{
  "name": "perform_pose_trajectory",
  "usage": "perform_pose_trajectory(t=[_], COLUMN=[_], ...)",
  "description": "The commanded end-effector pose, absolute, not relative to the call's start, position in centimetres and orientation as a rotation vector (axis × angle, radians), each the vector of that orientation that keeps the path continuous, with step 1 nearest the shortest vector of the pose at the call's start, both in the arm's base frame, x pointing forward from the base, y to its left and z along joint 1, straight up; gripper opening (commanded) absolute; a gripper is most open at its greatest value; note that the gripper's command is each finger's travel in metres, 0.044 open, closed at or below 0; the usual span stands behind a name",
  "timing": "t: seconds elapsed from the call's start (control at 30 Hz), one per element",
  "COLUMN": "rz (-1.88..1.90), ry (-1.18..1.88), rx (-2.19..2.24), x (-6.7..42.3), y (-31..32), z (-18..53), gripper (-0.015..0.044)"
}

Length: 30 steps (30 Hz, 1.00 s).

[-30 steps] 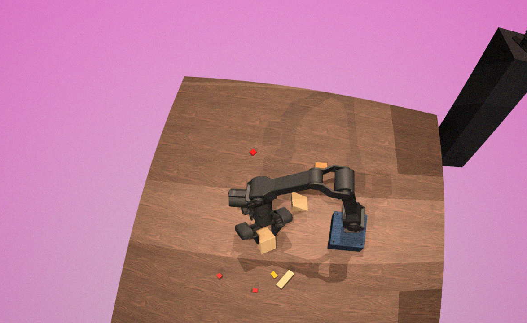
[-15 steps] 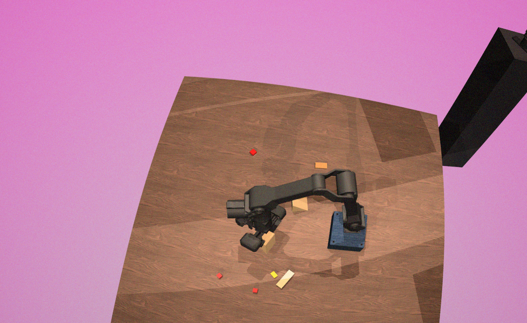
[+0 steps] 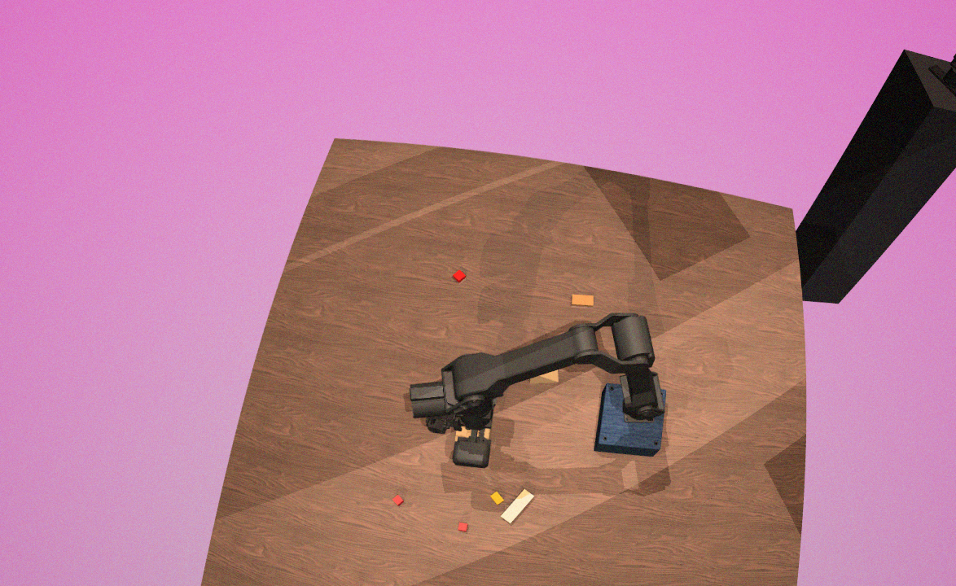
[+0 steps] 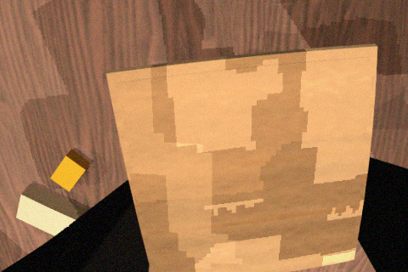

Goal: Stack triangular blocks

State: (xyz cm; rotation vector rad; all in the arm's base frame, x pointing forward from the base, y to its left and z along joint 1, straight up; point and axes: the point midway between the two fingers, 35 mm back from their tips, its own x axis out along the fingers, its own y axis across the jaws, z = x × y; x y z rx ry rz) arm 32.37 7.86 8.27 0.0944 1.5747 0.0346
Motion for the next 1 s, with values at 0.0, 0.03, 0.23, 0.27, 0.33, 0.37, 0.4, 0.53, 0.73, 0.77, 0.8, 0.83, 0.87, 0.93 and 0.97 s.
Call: perform_pose_trajectory(t=[0.0, 0.03, 0.23, 0.27, 0.33, 0.37, 0.4, 0.53, 0.73, 0.77, 0.8, 0.83, 0.87, 0.93, 0.97], rz=[0.083, 0.093, 0.101, 0.101, 0.101, 0.1, 0.1, 0.099, 0.097, 0.097, 0.096, 0.096, 0.096, 0.095, 0.095], ry=[1.542, 1.538, 1.534, 1.534, 1.534, 1.534, 1.534, 1.535, 1.536, 1.536, 1.536, 1.537, 1.537, 1.537, 1.538], rx=[-0.034, -0.062, -0.084, -0.084, -0.084, -0.085, -0.085, -0.086, -0.088, -0.089, -0.089, -0.089, -0.089, -0.09, -0.09], x=[32.7, 32.7, 32.8, 32.7, 32.6, 32.4, 32.3, 31.7, 30.5, 30.3, 30.1, 29.9, 29.6, 29.1, 28.9], y=[7.9, 8.0, 8.0, 7.9, 7.3, 6.8, 6.4, 4.6, 2.0, 1.6, 1.1, 0.7, 0.3, -0.5, -0.9], z=[8.9, 9.0, 9.1, 9.1, 9.3, 9.4, 9.5, 10.1, 10.8, 10.9, 11.1, 11.2, 11.3, 11.5, 11.6], gripper=[0.0, 0.0, 0.0, 0.0, 0.0, 0.0, 0.0, 0.0, 0.0, 0.0, 0.0, 0.0, 0.0, 0.0, 0.0])
